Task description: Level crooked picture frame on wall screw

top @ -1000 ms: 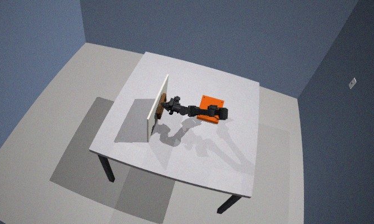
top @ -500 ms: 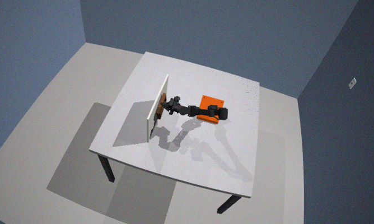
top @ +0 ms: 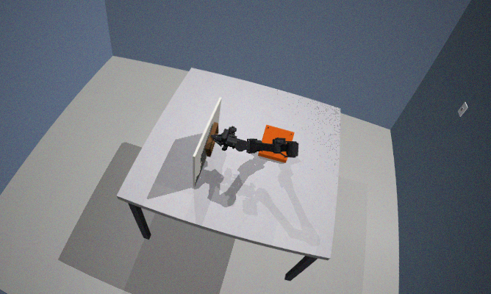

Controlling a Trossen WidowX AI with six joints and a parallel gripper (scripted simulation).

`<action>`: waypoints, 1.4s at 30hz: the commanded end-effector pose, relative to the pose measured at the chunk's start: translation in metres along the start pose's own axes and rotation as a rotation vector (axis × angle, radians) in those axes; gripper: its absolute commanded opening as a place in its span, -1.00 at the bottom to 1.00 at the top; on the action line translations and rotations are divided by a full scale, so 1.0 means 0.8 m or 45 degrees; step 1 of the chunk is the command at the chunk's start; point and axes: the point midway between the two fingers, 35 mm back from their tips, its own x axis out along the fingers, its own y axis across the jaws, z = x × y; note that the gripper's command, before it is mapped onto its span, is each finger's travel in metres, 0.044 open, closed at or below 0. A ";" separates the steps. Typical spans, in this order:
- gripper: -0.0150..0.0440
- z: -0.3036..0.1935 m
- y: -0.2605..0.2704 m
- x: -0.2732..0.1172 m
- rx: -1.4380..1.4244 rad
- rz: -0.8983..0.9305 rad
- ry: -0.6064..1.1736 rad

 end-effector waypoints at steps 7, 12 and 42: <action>-0.49 0.001 -0.002 0.000 -0.005 0.008 -0.006; -0.49 0.001 -0.001 0.000 0.001 0.005 -0.004; -0.49 0.002 -0.003 0.000 0.140 0.005 -0.005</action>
